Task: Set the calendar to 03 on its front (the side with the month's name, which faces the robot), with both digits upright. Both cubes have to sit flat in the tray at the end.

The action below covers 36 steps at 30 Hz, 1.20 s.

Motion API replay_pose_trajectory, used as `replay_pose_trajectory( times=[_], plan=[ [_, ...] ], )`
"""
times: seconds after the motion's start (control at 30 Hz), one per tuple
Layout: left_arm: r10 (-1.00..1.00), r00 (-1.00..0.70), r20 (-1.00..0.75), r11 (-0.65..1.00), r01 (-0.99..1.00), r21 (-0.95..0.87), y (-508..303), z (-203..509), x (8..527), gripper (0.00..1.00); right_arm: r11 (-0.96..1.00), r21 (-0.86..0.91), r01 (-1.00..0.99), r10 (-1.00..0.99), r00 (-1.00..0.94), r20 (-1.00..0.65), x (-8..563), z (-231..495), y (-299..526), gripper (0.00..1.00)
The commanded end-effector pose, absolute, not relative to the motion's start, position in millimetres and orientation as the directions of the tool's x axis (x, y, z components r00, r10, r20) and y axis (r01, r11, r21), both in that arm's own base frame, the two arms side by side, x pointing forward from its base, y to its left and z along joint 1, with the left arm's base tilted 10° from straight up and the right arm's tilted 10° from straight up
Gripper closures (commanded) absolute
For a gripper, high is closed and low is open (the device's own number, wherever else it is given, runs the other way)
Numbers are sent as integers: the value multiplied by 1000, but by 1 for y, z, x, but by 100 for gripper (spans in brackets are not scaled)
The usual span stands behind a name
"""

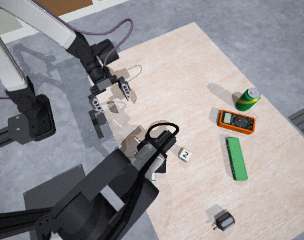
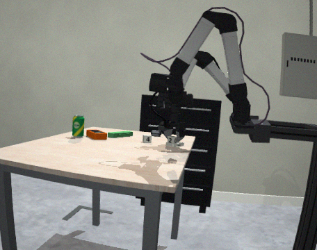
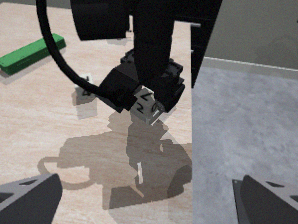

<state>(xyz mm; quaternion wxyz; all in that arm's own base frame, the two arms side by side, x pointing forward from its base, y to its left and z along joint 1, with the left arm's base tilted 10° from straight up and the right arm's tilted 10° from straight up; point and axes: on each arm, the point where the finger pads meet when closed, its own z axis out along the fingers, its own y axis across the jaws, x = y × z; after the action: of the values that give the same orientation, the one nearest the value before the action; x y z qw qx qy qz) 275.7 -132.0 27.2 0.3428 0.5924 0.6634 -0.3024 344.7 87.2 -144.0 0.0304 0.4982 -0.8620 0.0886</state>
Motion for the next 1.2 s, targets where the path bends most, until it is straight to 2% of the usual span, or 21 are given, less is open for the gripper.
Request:
replay_pose_trajectory(
  times=[0.0, 0.2, 0.47, 0.73, 0.9, 1.17],
  plan=[
    [587, -37, -809, 116, 993, 38, -130, 33, 285, 0, 487, -150, -861, -857, -504, 111, 355, -120, 99, 34],
    [587, -37, -809, 116, 993, 38, -130, 33, 285, 0, 487, -166, -857, -857, -506, 97, 359, -105, 104, 34],
    [587, -37, -809, 116, 993, 38, -130, 33, 285, 0, 489, -189, -852, -856, -510, 83, 363, -41, 114, 35],
    [544, -38, -838, 150, 987, 53, -134, 42, 297, 0, 603, -285, -745, -773, -634, 24, 388, -28, 112, 35],
    [515, -55, -855, 201, 978, 59, -135, 48, 311, 0, 799, -373, -472, -547, -828, -124, 432, -32, 102, 35],
    [487, -77, -870, 276, 959, 70, -135, 56, 332, 0, 953, -291, -82, -152, -961, -229, 457, -45, 93, 35]
  ],
)
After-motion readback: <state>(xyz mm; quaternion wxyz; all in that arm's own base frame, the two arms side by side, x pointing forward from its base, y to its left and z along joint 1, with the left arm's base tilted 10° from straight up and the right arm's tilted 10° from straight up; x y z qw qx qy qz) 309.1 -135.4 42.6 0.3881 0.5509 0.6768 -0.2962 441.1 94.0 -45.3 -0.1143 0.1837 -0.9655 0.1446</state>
